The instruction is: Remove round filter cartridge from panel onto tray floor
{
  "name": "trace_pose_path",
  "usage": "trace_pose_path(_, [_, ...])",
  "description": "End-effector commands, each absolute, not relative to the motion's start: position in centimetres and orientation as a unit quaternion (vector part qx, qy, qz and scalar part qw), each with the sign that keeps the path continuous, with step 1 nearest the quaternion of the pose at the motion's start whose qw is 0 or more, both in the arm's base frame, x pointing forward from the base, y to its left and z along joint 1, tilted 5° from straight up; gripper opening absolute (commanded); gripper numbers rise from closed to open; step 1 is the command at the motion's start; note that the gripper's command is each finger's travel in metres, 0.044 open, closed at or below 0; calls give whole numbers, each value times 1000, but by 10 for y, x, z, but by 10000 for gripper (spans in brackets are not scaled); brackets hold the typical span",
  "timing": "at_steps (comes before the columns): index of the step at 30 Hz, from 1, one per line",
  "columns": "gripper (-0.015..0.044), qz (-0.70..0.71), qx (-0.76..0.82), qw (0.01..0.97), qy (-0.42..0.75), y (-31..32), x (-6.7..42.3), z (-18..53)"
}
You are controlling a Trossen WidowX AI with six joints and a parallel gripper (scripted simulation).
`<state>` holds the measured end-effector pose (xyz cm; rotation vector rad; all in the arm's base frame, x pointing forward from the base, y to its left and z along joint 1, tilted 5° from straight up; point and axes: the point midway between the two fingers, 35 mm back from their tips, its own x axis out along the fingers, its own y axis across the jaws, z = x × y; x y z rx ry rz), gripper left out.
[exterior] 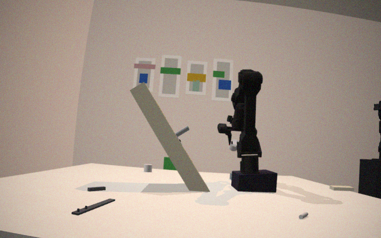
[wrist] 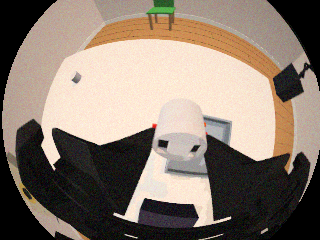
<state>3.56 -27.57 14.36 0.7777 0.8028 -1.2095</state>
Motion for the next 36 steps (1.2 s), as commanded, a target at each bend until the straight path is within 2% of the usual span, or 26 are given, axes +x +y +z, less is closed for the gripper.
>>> trace_pose_path(1, [0,-566,361,656,345,-277,16,126])
trace_pose_path(11, [0,-622,395,599,314,-270,-29,83])
trace_pose_path(33, [0,-623,396,598,313,-269,-24,7])
trace_pose_path(36, [79,-619,399,598,316,-269,-24,11])
